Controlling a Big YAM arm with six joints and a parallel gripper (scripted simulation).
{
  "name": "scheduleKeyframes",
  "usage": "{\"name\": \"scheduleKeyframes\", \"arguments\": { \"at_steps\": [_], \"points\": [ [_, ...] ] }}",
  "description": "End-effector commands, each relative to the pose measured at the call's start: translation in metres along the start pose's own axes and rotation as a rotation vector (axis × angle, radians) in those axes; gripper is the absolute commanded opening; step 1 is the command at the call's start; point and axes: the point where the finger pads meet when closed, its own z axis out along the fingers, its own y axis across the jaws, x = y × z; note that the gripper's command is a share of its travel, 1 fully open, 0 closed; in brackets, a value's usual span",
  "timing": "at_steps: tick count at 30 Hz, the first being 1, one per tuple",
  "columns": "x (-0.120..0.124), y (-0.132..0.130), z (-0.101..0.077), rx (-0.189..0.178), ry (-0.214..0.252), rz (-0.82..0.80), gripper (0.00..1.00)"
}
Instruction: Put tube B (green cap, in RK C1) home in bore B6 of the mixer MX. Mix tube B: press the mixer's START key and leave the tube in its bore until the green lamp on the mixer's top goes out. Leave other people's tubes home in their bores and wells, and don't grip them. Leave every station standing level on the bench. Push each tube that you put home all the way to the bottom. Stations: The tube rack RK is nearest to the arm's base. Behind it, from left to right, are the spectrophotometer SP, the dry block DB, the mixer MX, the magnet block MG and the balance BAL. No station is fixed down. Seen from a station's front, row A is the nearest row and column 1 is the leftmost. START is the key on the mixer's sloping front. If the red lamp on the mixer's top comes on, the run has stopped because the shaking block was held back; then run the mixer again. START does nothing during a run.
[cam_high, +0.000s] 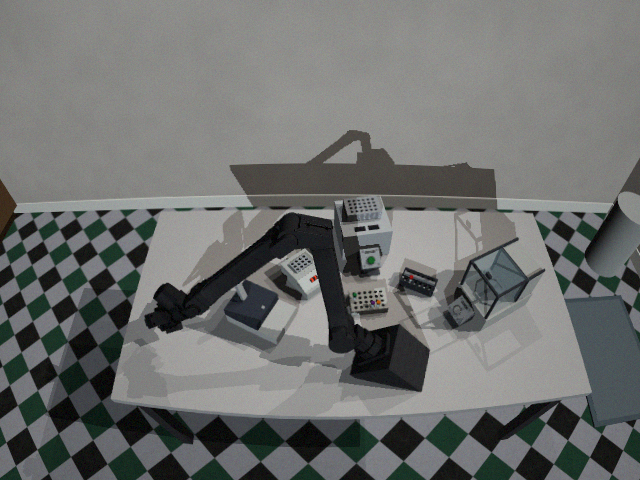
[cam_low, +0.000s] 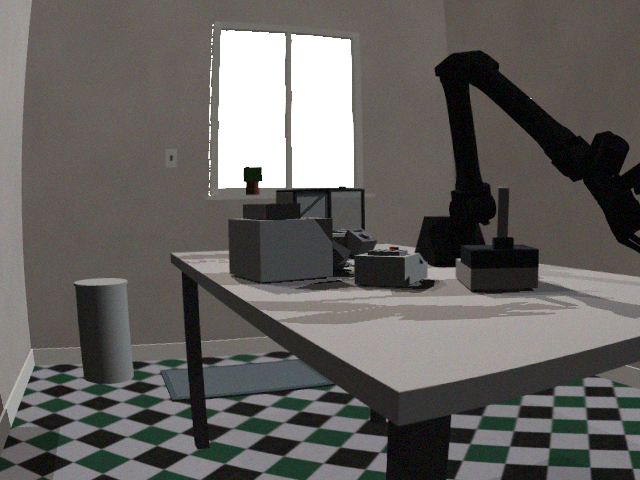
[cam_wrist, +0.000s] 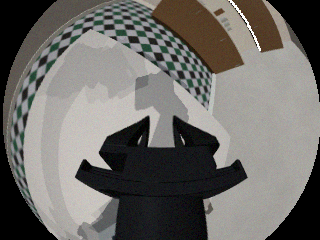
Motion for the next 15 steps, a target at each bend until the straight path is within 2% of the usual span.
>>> {"name": "scheduleKeyframes", "arguments": {
  "at_steps": [1,2,3,4,5,6,8,9,10,11,12,14,15],
  "points": [
    [0.007,-0.035,0.013,0.056,0.041,0.022,0.36],
    [0.015,-0.038,0.014,0.063,0.069,0.022,0.36],
    [0.021,-0.041,0.016,0.058,0.064,0.021,0.36],
    [0.050,-0.021,0.017,0.026,0.093,0.012,0.36],
    [0.039,-0.046,0.018,0.064,0.102,0.021,0.36],
    [0.045,-0.052,0.019,0.077,0.130,0.023,0.36],
    [0.045,-0.052,0.019,0.077,0.130,0.023,0.36],
    [0.073,-0.030,0.019,0.035,0.158,0.014,0.36],
    [0.073,-0.043,0.020,0.052,0.168,0.019,0.36],
    [0.089,-0.037,0.020,0.038,0.180,0.016,0.36],
    [0.090,-0.044,0.021,0.057,0.163,0.019,0.36],
    [0.089,-0.072,0.021,0.096,0.215,0.032,0.36],
    [0.096,-0.075,0.021,0.099,0.225,0.033,0.36]
  ]
}}
